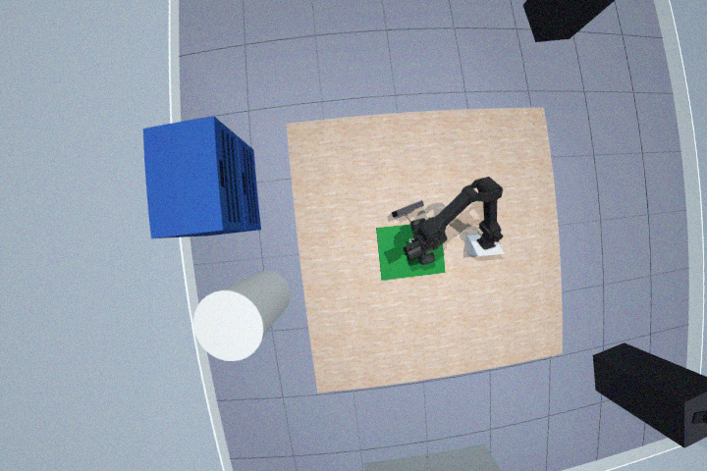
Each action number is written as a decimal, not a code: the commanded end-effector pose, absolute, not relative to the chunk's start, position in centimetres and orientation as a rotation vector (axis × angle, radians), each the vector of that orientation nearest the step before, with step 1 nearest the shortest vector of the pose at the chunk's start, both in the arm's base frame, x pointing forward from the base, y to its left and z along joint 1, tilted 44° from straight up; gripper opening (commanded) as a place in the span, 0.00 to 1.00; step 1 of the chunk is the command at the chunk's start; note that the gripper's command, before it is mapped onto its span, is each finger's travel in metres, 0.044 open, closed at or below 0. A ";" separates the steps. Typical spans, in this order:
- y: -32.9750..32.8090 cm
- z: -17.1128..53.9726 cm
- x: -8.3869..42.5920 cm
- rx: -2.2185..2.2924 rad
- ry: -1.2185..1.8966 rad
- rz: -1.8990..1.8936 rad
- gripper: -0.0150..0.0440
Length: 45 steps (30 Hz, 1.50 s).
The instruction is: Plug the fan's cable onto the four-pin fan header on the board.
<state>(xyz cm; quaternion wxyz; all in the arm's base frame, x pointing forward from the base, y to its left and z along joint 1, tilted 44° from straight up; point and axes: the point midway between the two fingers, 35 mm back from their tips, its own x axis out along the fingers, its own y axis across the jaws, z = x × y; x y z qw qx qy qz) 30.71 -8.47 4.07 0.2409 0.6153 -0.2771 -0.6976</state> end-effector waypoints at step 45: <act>-8.8 3.7 30.4 1.673 -0.755 -1.908 0.25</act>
